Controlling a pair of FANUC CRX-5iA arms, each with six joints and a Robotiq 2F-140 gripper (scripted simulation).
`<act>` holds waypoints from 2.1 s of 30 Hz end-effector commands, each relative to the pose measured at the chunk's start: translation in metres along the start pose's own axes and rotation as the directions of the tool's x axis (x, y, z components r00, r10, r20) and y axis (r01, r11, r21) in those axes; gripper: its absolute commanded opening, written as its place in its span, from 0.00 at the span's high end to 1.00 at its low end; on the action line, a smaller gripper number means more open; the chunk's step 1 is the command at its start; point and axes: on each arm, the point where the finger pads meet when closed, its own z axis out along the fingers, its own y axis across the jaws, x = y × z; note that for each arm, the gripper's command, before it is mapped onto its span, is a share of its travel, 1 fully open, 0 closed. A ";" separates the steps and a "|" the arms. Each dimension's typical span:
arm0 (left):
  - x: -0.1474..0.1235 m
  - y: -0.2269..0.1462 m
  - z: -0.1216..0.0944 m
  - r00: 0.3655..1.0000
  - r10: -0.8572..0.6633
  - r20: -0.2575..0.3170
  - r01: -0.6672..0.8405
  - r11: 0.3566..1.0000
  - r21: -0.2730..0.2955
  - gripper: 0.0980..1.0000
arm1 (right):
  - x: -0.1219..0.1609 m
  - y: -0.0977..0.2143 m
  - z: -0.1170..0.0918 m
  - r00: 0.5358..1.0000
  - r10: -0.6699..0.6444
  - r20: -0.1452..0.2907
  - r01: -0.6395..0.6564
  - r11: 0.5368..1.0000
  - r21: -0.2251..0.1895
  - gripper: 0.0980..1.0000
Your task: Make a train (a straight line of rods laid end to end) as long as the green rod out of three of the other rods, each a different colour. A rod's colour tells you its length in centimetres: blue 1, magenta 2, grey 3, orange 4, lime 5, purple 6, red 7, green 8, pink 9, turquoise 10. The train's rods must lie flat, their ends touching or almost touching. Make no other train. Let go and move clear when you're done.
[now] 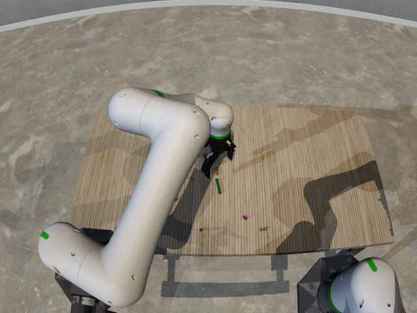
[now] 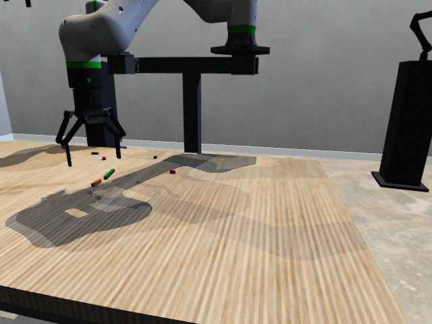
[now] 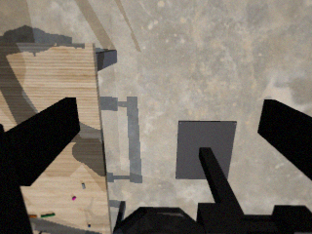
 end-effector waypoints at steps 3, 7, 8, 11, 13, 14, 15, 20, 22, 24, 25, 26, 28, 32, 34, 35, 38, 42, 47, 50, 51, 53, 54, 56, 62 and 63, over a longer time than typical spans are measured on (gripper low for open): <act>0.000 0.002 -0.002 1.000 0.000 -0.001 0.000 1.000 -0.003 0.00 | 0.000 0.000 -0.001 1.000 0.000 -0.002 0.000 1.000 0.000 0.00; 0.000 0.002 -0.002 1.000 0.000 -0.001 0.000 1.000 -0.003 0.00 | 0.000 0.000 -0.001 1.000 0.000 -0.002 0.000 1.000 0.000 0.00; 0.000 0.002 -0.002 1.000 0.000 -0.001 0.000 1.000 -0.003 0.00 | 0.000 0.000 -0.001 1.000 0.000 -0.002 0.000 1.000 0.000 0.00; 0.000 0.002 -0.002 1.000 0.000 -0.001 0.000 1.000 -0.003 0.00 | 0.000 0.000 -0.001 1.000 0.000 -0.002 0.000 1.000 0.000 0.00; 0.000 0.002 -0.002 1.000 0.000 -0.001 0.000 1.000 -0.003 0.00 | 0.000 0.000 -0.001 1.000 0.000 -0.002 0.000 1.000 0.000 0.00; 0.000 0.002 -0.002 1.000 0.000 -0.001 0.000 1.000 -0.003 0.00 | 0.000 0.000 -0.001 1.000 0.000 -0.002 0.000 1.000 0.000 0.00; 0.000 0.002 -0.002 1.000 0.000 -0.001 0.000 1.000 -0.003 0.00 | 0.000 0.000 -0.001 1.000 0.000 -0.002 0.000 1.000 0.000 0.00; 0.000 0.002 -0.002 1.000 0.000 -0.001 0.000 1.000 -0.003 0.00 | 0.000 0.000 -0.001 1.000 0.000 -0.002 0.000 1.000 0.000 0.00; 0.000 0.002 -0.002 1.000 0.000 -0.001 0.000 1.000 -0.003 0.00 | 0.000 0.000 -0.001 1.000 0.000 -0.002 0.000 1.000 0.000 0.00; 0.000 0.002 -0.002 1.000 0.000 -0.001 0.000 1.000 -0.003 0.00 | 0.000 0.000 -0.001 1.000 0.000 -0.002 0.000 1.000 0.000 0.00; 0.000 0.002 -0.002 1.000 0.000 -0.001 0.000 1.000 -0.003 0.00 | 0.000 0.000 -0.001 1.000 0.000 -0.002 0.000 1.000 0.000 0.00; 0.000 0.002 -0.002 1.000 0.000 -0.001 0.000 1.000 -0.003 0.00 | 0.000 0.000 -0.001 1.000 0.000 -0.002 0.000 1.000 0.000 0.00; 0.000 0.002 -0.002 1.000 0.000 -0.001 0.000 1.000 -0.003 0.00 | 0.000 0.000 -0.001 1.000 0.000 -0.002 0.000 1.000 0.000 0.00; 0.000 0.002 -0.002 1.000 0.000 -0.001 0.000 1.000 -0.003 0.00 | 0.000 0.000 -0.001 1.000 0.000 -0.002 0.000 1.000 0.000 0.00; 0.000 0.002 -0.002 1.000 0.000 -0.001 0.000 1.000 -0.003 0.00 | 0.000 0.000 -0.001 1.000 0.000 -0.002 0.000 1.000 0.000 0.00; 0.000 0.002 -0.002 1.000 0.000 -0.001 0.000 1.000 -0.003 0.00 | 0.000 0.000 -0.001 1.000 0.000 -0.002 0.000 1.000 0.000 0.00; 0.000 0.002 -0.002 1.000 0.000 -0.001 0.000 1.000 -0.003 0.00 | 0.000 0.000 -0.001 1.000 0.000 -0.002 0.000 1.000 0.000 0.00; -0.006 -0.007 -0.001 0.999 0.037 -0.001 -0.037 0.999 -0.002 0.00 | 0.000 0.000 -0.001 1.000 0.000 -0.002 0.000 1.000 0.000 0.00; -0.034 -0.046 0.002 0.982 0.189 -0.002 -0.189 0.982 -0.001 0.00 | 0.000 0.000 -0.001 1.000 0.000 -0.002 0.000 1.000 0.000 0.00; -0.046 -0.063 0.002 0.969 0.248 -0.002 -0.248 0.969 -0.001 0.00 | 0.000 0.000 -0.001 1.000 0.000 -0.002 0.000 1.000 0.000 0.00; -0.051 -0.071 0.002 0.962 0.273 -0.002 -0.273 0.962 -0.001 0.00 | 0.000 0.000 -0.001 1.000 0.000 -0.002 0.000 1.000 0.000 0.00; -0.057 -0.081 0.001 0.951 0.308 -0.003 -0.308 0.951 -0.001 0.00 | 0.000 0.000 -0.001 1.000 0.000 -0.002 0.000 1.000 0.000 0.00; -0.061 -0.087 0.001 0.945 0.328 -0.003 -0.328 0.945 0.000 0.00 | 0.000 0.000 -0.001 1.000 0.000 -0.002 0.000 1.000 0.000 0.00; -0.069 -0.100 0.000 0.930 0.367 -0.003 -0.367 0.930 0.000 0.00 | 0.000 0.000 -0.001 1.000 0.000 -0.002 0.000 1.000 0.000 0.00; -0.091 -0.139 -0.004 0.880 0.476 -0.003 -0.476 0.880 0.000 0.00 | 0.000 0.000 -0.001 1.000 0.000 -0.002 0.000 1.000 0.000 0.00; -0.095 -0.146 -0.004 0.870 0.493 -0.003 -0.493 0.870 0.001 0.00 | 0.000 0.000 -0.001 1.000 0.000 -0.002 0.000 1.000 0.000 0.00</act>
